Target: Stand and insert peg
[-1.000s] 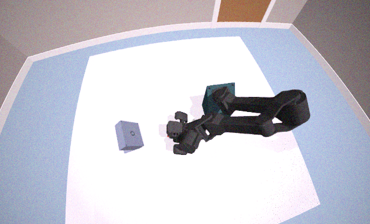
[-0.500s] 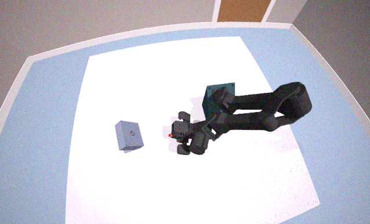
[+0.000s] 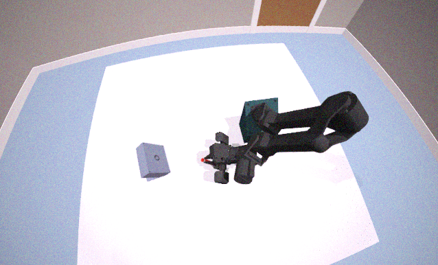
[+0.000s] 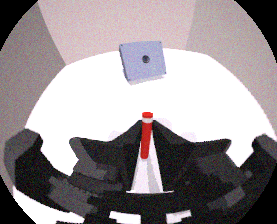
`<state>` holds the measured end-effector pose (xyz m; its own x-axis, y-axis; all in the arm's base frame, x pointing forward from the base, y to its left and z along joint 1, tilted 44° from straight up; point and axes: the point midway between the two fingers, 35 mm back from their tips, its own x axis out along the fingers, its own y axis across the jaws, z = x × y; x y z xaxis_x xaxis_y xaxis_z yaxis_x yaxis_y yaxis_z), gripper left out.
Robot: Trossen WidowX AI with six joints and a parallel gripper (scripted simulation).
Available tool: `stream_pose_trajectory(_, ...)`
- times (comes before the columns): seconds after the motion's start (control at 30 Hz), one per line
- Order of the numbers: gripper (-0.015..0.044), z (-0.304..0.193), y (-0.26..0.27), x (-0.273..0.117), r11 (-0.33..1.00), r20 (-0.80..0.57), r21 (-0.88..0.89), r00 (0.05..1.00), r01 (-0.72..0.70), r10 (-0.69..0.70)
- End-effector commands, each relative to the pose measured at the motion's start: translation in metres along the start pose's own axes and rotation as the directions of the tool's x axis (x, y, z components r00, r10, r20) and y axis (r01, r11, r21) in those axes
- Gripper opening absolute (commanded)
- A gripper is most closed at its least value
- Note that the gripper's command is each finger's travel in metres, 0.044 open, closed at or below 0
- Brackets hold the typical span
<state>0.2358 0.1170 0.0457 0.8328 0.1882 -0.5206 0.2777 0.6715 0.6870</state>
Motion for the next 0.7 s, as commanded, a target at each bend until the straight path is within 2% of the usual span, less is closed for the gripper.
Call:
stream_pose_trajectory(0.0, 0.0049, -0.001, -0.001, -0.002, 1.000, 0.036, 0.004, 0.999, 0.001, -0.001)
stream_pose_trajectory(0.67, 0.0049, -0.009, -0.002, -0.013, 1.000, 0.208, 0.004, 0.978, 0.003, -0.004)
